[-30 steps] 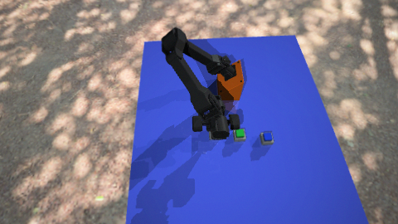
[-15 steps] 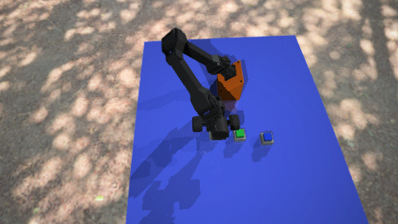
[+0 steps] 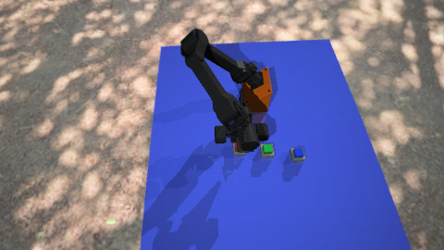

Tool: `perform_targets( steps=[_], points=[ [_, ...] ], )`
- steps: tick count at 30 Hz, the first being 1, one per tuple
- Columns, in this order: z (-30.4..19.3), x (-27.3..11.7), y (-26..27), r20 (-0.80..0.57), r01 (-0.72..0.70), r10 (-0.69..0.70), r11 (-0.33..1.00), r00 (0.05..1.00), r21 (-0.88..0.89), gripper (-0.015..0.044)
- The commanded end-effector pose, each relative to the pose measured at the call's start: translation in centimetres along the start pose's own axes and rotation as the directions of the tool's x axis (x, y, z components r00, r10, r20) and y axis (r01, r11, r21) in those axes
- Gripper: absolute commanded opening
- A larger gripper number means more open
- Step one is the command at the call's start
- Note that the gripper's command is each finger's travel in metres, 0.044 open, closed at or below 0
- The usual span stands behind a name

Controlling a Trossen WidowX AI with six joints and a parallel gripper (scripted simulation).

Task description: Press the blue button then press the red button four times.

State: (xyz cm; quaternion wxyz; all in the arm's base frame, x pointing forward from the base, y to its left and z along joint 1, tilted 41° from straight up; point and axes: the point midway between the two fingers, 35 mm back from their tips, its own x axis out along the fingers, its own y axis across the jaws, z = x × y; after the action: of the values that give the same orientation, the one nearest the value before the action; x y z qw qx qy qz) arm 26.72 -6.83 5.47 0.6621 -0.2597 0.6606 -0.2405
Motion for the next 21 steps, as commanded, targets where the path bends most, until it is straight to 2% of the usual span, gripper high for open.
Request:
perform_targets(
  steps=[1, 5, 14, 21],
  points=[
    [0.1, -0.6, 0.1, 0.001, -0.003, 0.003, 1.0, 1.0, 0.008, 0.0046],
    [1.5, -1.6, 3.3, 0.009, -0.034, 0.034, 0.999, 0.999, -0.003, 0.0151],
    [2.4, -5.3, 17.7, -0.002, -0.09, 0.09, 0.995, 0.996, -0.032, 0.0387],
    [-0.9, -7.1, 27.5, -0.002, -0.039, 0.039, 0.999, 0.999, -0.001, 0.04]
  ],
)
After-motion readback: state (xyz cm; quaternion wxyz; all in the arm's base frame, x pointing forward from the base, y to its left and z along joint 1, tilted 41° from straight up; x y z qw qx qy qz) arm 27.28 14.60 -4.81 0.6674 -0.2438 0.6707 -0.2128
